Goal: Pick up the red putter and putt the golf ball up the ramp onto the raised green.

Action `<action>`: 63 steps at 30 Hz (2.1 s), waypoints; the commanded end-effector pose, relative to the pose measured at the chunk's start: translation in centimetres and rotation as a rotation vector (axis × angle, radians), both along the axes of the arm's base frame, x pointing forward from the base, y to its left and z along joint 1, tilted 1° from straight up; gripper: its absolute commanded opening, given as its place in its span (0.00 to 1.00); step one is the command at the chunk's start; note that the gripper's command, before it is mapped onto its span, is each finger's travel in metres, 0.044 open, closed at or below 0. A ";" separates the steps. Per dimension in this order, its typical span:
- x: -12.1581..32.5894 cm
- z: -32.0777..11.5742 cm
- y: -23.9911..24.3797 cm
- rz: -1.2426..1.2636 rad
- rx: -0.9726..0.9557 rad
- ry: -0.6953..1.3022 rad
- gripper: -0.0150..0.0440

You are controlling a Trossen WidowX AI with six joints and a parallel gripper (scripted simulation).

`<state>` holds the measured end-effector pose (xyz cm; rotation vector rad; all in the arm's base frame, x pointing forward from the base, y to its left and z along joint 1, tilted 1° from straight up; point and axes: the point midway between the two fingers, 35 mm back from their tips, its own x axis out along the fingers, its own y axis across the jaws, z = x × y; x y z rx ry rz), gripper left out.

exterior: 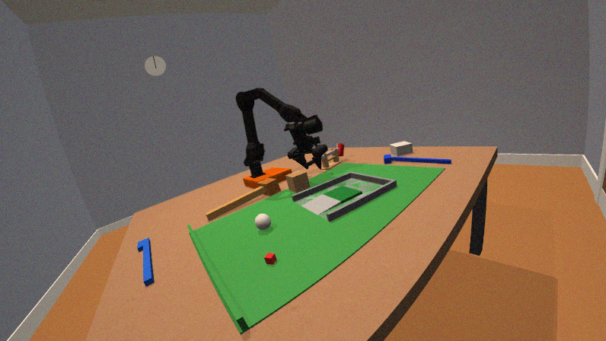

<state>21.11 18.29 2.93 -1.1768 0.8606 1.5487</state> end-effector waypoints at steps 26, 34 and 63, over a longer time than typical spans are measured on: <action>0.4 4.9 0.1 0.000 0.001 -0.001 0.25; 0.0 9.7 -0.2 0.000 0.000 0.000 0.25; 7.6 9.8 -11.7 -0.661 -0.107 0.055 0.25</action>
